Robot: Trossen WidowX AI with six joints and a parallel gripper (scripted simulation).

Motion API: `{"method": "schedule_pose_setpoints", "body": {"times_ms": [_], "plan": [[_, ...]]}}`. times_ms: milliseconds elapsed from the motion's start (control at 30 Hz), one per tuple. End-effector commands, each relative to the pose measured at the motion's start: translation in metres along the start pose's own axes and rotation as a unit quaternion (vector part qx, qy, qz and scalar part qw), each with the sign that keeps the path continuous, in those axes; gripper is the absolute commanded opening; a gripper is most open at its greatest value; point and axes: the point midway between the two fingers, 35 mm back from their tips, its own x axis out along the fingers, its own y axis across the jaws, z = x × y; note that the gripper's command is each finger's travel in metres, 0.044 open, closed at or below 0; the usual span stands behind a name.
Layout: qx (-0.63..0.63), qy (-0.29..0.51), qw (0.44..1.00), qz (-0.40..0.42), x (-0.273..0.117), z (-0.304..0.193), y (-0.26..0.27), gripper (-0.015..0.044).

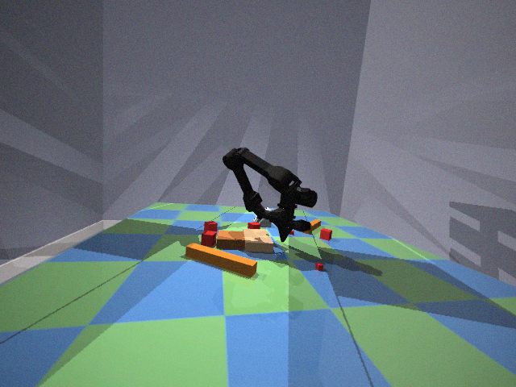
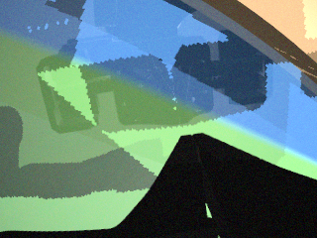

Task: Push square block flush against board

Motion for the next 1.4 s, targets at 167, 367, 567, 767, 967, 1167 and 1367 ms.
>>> {"method": "schedule_pose_setpoints", "body": {"times_ms": [167,367,567,767,967,1167,1367], "plan": [[0.006,0.000,1.000,0.010,-0.044,0.001,0.004,0.0000],[-0.058,-0.003,0.998,0.014,-0.041,0.015,0.009,0.0000],[-0.159,-0.003,0.987,0.015,-0.043,0.042,0.014,0.0000],[-0.259,-0.004,0.966,0.014,-0.045,0.071,0.017,0.0000],[-0.355,-0.005,0.935,0.012,-0.045,0.100,0.016,0.0000],[-0.445,-0.007,0.895,0.009,-0.045,0.128,0.013,0.0000],[-0.455,-0.007,0.890,0.008,-0.045,0.131,0.012,0.0000]]}}
